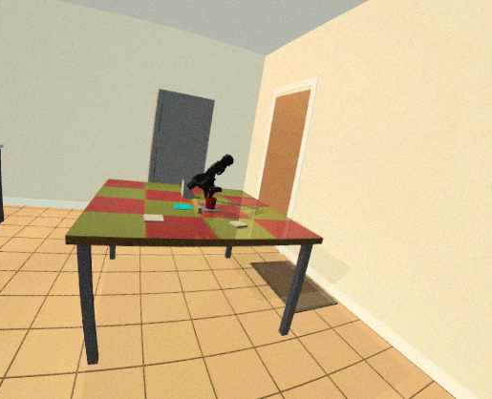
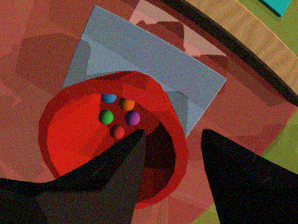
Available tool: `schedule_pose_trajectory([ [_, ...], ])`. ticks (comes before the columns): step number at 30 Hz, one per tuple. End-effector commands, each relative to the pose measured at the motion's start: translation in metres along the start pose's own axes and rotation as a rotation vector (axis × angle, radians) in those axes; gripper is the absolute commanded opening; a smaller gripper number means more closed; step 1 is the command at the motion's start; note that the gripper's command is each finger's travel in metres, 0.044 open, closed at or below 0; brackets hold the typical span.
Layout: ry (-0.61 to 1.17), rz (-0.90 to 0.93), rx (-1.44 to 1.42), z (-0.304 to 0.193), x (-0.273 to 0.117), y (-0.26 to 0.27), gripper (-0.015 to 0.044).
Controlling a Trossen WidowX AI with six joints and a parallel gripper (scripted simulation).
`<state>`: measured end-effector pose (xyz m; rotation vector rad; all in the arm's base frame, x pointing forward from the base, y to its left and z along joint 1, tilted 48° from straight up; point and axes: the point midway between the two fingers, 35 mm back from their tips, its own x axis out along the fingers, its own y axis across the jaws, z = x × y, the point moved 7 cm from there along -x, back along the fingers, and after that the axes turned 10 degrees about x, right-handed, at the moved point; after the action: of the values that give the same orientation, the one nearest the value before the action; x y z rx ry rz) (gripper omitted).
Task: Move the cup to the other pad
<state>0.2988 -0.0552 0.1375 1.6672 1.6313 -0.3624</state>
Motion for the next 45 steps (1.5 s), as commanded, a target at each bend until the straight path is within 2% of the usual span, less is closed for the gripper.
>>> schedule_pose_trajectory([
  [1, 0.004, 0.000, 0.004, -0.001, 0.007, -0.001, 0.0148],
  [13, 0.007, 0.001, 0.003, -0.002, 0.020, -0.002, 0.0148],
  [16, 0.004, -0.001, -0.001, -0.002, 0.019, -0.001, 0.0069],
  [26, 0.004, -0.001, -0.001, -0.002, 0.019, -0.001, 0.0002],
  [32, 0.004, -0.001, 0.000, -0.001, 0.014, -0.001, 0.0000],
  [45, 0.003, -0.002, 0.003, 0.001, -0.025, 0.000, 0.0000],
])
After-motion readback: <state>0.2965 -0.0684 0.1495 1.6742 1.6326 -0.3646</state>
